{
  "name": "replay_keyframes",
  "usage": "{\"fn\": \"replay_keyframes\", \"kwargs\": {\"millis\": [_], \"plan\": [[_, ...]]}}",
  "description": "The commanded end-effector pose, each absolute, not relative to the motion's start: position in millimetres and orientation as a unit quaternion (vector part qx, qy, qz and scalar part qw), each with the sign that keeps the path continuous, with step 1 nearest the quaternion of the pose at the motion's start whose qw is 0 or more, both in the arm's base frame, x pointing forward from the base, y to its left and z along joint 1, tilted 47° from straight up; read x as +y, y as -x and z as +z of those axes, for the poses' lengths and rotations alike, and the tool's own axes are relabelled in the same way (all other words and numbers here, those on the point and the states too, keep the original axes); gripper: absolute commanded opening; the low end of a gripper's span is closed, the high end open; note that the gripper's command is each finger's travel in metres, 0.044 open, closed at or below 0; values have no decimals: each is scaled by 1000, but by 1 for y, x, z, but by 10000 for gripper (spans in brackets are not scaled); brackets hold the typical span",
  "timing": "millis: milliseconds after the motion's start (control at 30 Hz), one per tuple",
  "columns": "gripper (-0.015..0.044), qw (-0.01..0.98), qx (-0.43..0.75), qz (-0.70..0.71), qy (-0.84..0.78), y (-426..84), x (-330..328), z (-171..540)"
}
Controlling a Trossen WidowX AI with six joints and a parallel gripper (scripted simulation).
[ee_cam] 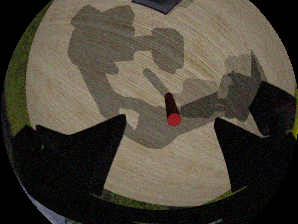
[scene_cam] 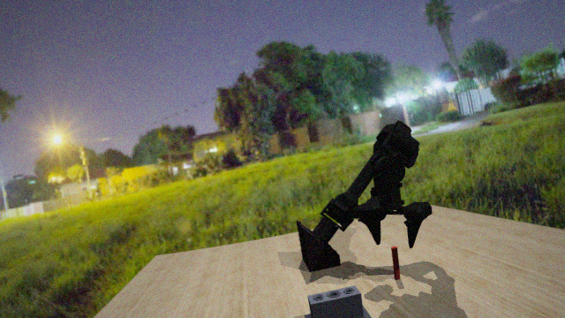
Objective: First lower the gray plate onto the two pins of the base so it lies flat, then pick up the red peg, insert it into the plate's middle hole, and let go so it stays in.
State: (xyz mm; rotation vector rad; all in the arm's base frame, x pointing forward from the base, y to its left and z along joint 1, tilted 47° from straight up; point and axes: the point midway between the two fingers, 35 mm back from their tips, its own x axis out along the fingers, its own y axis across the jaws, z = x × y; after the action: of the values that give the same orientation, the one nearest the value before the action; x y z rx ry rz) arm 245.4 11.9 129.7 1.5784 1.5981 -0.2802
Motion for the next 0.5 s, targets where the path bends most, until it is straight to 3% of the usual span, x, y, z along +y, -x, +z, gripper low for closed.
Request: {"fn": "replay_keyframes", "kwargs": {"millis": [0,467], "plan": [[440,421,640,-113,-633,-246,18,124],[440,421,640,-112,-633,-249,35,108]]}}
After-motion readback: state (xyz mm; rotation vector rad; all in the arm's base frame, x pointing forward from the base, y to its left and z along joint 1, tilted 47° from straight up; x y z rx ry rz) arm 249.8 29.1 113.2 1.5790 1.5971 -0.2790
